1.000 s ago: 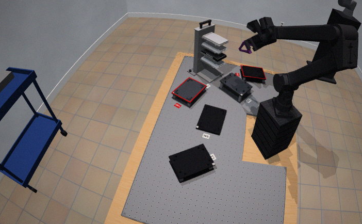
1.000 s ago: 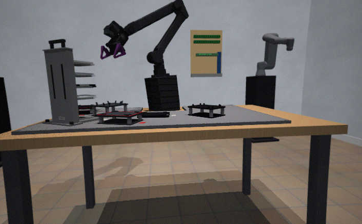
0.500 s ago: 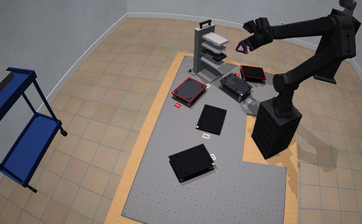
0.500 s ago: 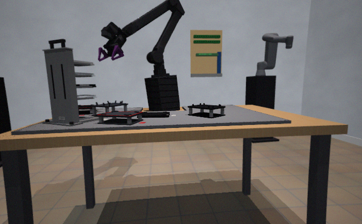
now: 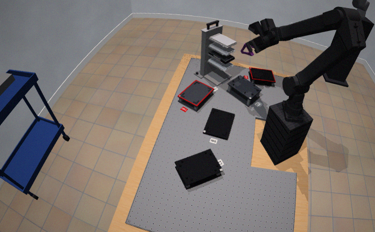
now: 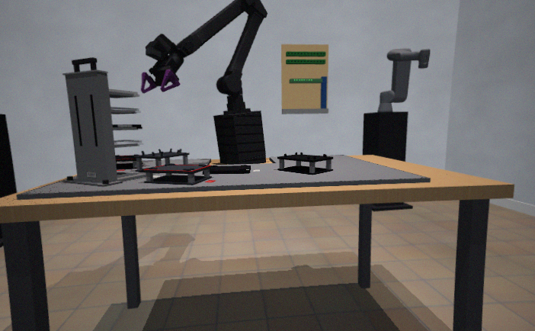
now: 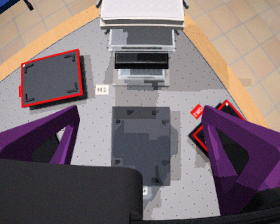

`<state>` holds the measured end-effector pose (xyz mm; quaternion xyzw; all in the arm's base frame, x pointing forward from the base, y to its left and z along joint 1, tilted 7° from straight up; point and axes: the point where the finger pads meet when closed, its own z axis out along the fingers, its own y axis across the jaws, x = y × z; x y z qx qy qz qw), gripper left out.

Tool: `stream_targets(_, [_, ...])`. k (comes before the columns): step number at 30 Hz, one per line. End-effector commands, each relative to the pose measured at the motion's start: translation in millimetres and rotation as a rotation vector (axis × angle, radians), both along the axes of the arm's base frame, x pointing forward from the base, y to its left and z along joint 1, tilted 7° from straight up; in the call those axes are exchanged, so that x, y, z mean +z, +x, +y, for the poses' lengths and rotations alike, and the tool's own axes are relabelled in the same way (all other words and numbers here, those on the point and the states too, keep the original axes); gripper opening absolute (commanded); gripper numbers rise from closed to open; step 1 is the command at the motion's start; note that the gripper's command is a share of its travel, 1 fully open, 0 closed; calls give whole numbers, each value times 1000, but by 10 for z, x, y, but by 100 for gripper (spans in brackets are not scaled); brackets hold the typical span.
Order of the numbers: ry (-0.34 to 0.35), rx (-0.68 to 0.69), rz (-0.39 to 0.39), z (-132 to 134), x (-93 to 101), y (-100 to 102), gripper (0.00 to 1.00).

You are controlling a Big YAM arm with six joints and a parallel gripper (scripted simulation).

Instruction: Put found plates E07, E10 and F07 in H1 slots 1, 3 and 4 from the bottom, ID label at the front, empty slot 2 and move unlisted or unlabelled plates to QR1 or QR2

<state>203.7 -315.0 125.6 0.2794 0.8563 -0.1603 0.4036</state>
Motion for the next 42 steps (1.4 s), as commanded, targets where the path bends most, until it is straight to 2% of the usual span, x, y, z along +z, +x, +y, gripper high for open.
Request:
stream_targets(1, [-66, -1, -42, -247, 321, 170, 100])
stream_targets(29, [-61, -1, -44, -467, 128, 463, 100])
stream_targets(30, [-43, -4, -27, -385, 29, 370, 100])
stream_targets(42, [-43, -4, -27, -385, 29, 370, 100])
